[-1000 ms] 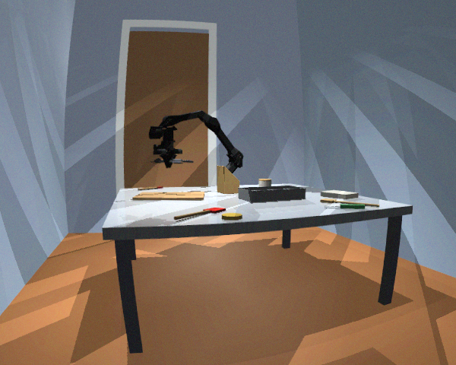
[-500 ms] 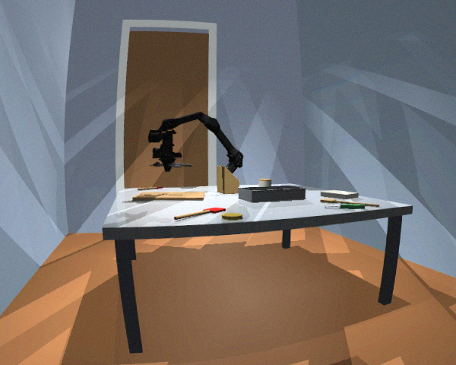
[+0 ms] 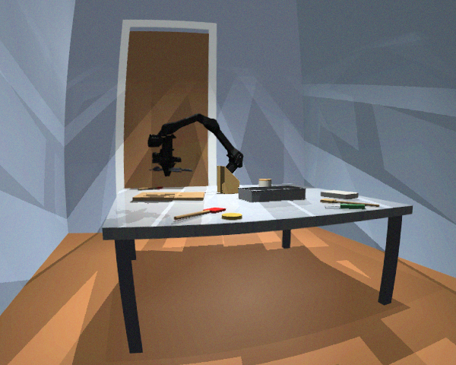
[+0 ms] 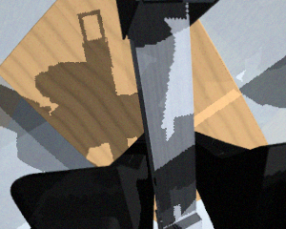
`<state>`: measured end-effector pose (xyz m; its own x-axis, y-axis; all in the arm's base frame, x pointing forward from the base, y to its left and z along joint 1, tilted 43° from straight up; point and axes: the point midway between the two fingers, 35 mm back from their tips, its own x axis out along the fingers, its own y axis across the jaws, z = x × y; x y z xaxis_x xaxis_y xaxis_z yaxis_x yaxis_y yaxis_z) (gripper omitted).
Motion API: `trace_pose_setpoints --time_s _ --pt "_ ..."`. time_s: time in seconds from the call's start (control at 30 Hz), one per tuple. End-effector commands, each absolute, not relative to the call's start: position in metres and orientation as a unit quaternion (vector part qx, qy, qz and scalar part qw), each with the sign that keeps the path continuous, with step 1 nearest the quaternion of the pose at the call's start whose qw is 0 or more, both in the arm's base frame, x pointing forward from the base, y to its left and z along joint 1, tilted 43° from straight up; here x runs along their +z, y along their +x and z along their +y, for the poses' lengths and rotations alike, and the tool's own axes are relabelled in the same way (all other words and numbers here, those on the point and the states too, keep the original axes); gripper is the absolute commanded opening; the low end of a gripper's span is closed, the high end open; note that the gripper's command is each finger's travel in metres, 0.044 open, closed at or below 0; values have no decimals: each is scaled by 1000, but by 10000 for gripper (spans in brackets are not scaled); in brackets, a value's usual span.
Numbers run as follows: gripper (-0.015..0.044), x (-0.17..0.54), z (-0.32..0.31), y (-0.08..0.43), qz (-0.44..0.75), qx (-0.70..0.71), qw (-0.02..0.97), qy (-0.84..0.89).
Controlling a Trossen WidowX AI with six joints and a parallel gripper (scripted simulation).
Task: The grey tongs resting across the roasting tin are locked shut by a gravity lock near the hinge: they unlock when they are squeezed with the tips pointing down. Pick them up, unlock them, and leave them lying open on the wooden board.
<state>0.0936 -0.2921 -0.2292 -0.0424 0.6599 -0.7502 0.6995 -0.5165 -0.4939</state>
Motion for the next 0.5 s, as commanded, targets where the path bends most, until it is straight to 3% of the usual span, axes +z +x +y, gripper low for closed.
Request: trace_pose_setpoints --time_s 0.0,0.47 --pt "-150 -235 -287 94 489 -529 16 693" --pt "-150 -251 -271 93 489 -529 16 694"
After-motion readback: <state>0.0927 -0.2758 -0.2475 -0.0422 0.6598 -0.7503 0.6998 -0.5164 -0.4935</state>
